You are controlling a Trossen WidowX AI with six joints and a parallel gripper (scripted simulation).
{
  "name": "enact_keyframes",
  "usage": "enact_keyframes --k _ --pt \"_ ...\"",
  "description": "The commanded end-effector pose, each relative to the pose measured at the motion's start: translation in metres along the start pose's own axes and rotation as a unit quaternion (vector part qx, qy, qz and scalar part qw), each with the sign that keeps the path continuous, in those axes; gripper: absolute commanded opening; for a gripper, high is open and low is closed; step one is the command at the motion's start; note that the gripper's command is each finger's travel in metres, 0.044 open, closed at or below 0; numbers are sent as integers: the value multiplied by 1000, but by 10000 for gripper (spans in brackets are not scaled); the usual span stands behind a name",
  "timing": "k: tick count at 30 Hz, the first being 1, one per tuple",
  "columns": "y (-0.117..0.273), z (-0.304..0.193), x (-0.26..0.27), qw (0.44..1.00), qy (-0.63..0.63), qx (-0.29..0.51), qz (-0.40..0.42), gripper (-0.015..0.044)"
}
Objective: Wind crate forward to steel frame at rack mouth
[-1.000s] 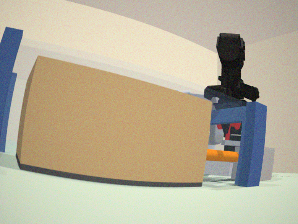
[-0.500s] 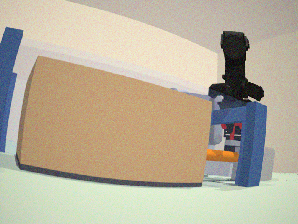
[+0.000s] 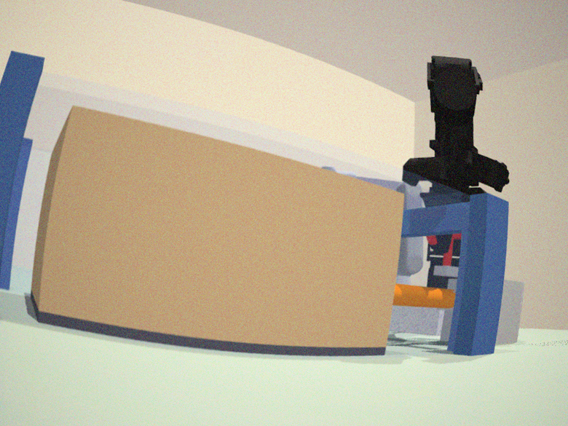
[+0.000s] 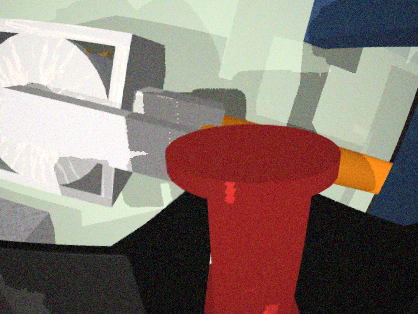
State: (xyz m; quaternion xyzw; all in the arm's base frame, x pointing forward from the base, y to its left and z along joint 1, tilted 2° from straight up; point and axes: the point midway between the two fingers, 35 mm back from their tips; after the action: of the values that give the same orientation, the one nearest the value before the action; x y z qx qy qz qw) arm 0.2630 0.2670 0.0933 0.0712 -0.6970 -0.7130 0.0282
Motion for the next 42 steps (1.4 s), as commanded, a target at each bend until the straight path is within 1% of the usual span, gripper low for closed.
enact_keyframes --k 1,42 --pt "-1 14 1 1000 3 -11 1 0" --pt "1 58 14 1000 3 -13 1 0"
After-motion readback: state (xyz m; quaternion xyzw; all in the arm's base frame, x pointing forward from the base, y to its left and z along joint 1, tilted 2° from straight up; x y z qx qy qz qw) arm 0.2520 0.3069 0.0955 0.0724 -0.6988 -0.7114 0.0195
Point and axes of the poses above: the point midway between the two fingers, 35 mm back from their tips, its own y axis back along the fingers, its own x axis across the jaws, z = x × y, and after that the axes turned 12 degrees about -y, right-handed
